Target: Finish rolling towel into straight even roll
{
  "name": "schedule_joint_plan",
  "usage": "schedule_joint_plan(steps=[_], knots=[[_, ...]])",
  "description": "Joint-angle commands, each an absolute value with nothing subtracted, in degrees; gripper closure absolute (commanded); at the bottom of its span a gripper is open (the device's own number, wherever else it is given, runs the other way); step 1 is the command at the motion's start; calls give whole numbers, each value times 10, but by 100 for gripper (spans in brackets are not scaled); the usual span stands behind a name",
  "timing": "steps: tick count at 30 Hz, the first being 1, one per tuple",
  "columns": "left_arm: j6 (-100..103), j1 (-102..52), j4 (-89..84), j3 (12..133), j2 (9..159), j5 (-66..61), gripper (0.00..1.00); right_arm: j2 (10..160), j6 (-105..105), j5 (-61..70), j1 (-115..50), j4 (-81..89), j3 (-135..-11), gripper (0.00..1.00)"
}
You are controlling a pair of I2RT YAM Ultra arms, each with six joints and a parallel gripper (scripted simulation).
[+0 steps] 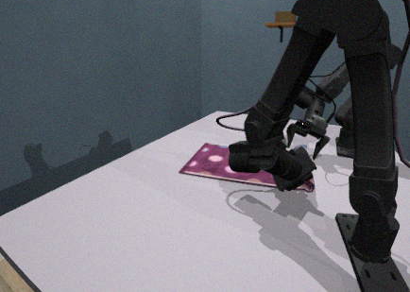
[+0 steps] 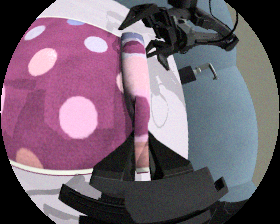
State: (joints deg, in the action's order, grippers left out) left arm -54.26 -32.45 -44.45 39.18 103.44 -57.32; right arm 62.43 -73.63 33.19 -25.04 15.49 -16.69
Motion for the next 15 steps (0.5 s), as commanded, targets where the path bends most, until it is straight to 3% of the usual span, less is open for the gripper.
schedule_joint_plan(steps=[1, 7, 9, 15], knots=[[-552, -320, -441, 401, 1042, -563, 86, 639, -727, 334, -259, 120, -163, 11], [-552, -320, -441, 401, 1042, -563, 86, 645, -726, 334, -260, 111, -160, 36], [-552, -320, -441, 401, 1042, -563, 86, 645, -726, 334, -260, 111, -160, 36], [-552, -320, -441, 401, 1042, -563, 86, 644, -726, 334, -260, 111, -160, 62]])
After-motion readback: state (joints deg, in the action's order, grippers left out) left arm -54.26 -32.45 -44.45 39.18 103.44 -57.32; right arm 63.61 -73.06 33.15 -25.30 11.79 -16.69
